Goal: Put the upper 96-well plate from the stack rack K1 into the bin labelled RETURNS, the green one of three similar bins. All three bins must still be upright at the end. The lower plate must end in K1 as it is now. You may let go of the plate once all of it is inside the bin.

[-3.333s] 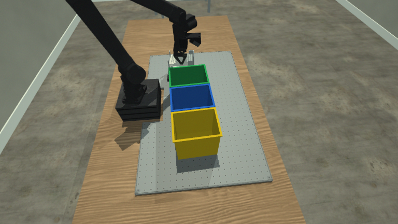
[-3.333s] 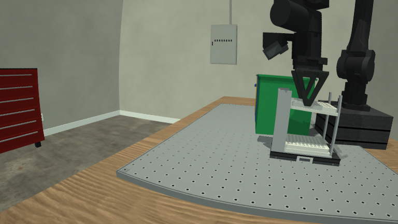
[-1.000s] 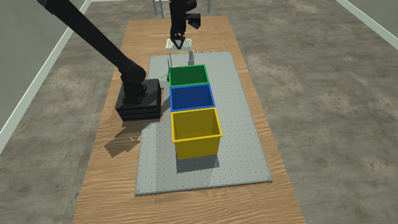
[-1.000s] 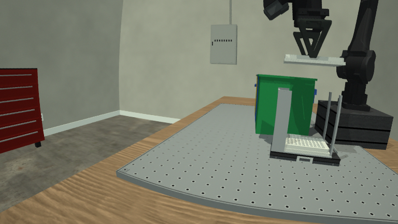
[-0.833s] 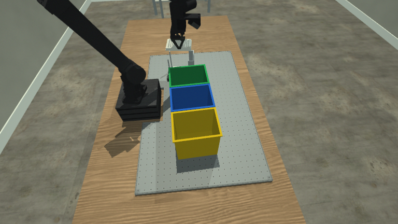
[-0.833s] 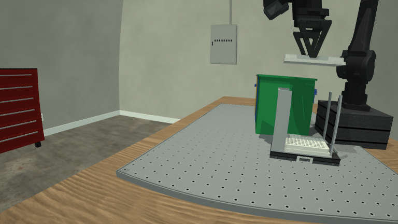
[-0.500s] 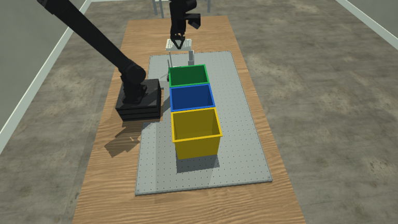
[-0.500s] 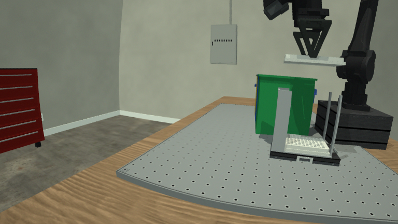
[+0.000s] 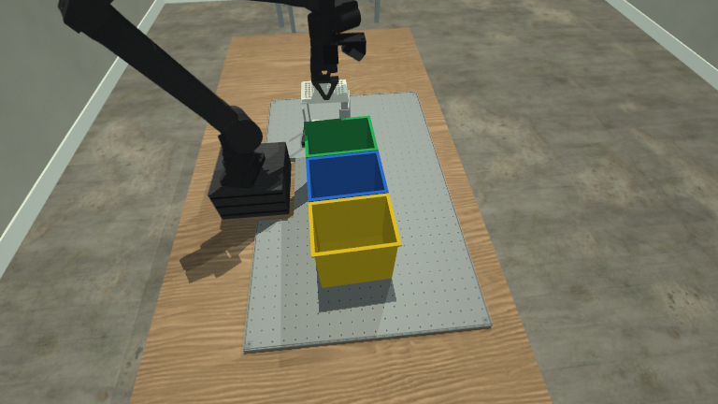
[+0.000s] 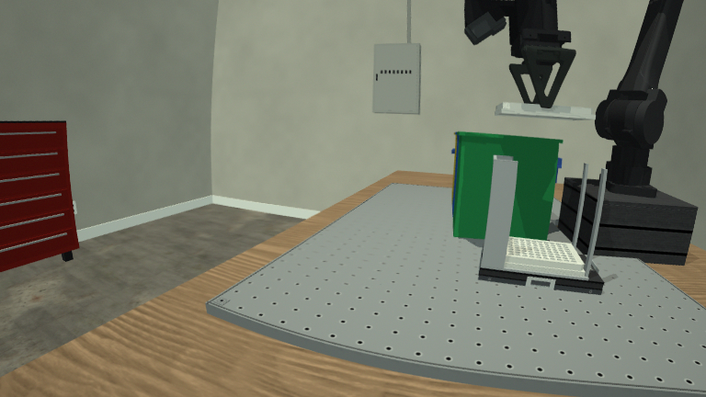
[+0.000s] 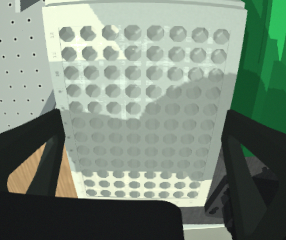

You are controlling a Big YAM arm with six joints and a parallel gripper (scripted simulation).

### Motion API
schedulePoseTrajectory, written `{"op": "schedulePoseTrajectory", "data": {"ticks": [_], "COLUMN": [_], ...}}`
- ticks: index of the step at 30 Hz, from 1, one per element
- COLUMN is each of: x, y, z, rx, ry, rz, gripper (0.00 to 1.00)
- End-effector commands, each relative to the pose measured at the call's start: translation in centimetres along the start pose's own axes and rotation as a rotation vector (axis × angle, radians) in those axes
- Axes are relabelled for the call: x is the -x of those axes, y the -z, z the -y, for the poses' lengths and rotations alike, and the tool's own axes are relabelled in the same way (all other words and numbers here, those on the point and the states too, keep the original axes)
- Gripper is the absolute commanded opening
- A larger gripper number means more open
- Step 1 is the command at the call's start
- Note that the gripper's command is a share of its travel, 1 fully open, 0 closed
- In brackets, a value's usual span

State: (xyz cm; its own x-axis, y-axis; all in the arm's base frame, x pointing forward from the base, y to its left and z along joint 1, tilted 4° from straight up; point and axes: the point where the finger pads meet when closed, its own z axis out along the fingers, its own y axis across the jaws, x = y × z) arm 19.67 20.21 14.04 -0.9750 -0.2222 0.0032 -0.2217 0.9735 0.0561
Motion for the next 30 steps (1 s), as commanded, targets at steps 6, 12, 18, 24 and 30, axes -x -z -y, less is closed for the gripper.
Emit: {"op": "schedulePoseTrajectory", "data": {"ticks": [6,12,18,24,30], "x": [0.7,1.0,2.0,2.3,2.2], "y": [0.8,0.8,1.3,1.7,1.1], "z": [2.3,4.2,5.2,7.2,9.4], "rx": [0.016,0.016,0.025,0.023,0.017], "ry": [0.032,0.032,0.034,0.034,0.032], "rz": [0.013,0.016,0.043,0.045,0.026], "gripper": [0.00,0.00,0.00,0.00,0.00]}}
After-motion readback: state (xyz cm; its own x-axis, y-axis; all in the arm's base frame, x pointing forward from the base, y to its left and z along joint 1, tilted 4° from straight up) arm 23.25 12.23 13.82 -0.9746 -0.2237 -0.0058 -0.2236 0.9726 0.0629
